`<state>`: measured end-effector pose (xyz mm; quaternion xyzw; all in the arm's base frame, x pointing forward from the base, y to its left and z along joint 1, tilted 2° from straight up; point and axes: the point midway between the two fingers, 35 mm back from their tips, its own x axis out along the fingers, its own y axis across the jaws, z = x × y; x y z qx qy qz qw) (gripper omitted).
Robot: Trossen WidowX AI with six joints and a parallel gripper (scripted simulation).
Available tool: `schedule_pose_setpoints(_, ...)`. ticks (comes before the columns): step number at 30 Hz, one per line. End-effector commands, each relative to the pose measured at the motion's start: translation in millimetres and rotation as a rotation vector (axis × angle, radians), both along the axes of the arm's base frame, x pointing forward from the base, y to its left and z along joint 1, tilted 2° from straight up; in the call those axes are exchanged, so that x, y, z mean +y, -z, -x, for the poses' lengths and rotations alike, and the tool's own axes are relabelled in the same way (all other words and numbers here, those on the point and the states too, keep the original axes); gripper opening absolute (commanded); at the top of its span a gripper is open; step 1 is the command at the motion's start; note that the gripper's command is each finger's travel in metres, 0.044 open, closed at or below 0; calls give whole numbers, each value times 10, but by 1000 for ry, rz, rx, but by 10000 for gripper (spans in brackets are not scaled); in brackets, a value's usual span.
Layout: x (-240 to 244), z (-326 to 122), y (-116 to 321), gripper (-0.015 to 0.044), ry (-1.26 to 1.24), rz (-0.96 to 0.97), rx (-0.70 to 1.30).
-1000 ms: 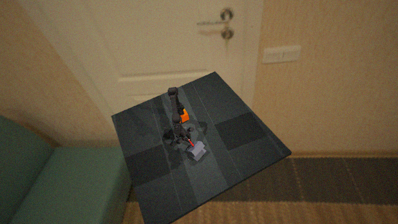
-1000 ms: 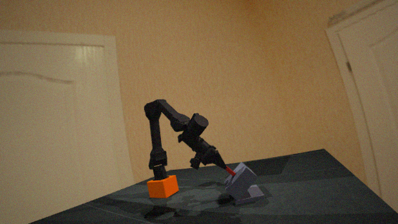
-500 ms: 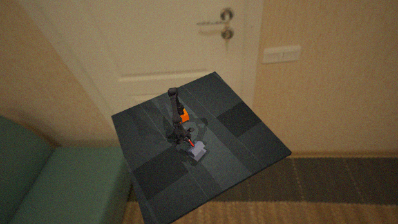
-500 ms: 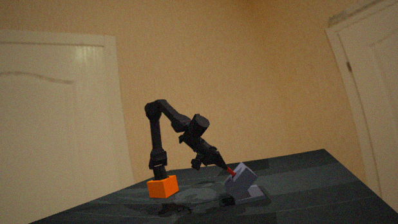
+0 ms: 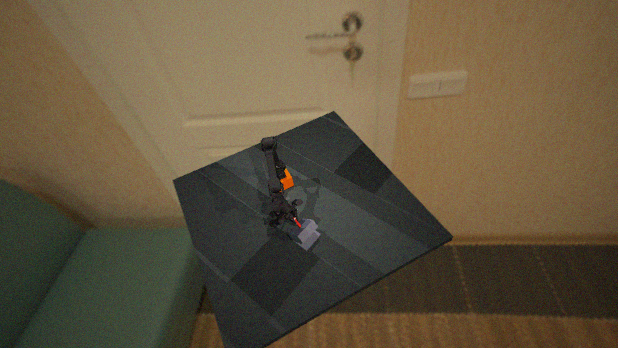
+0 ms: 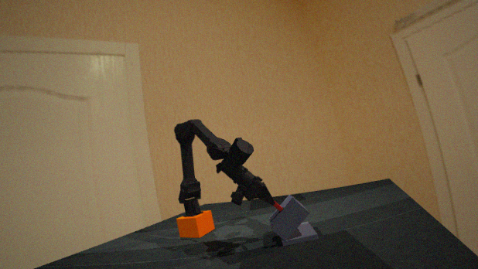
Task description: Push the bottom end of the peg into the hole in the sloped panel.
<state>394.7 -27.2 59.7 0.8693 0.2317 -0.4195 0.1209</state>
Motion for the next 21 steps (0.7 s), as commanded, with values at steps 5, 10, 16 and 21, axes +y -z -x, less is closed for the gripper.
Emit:
schedule_pose_setpoints(5,10,-30,35,0,3,-1,1)
schedule_pose_setpoints(10,17,-42,50,0,3,-1,1)
schedule_pose_setpoints(16,25,-57,68,0,3,-1,1)
schedule_pose_setpoints(21,32,-68,83,0,3,-1,1)
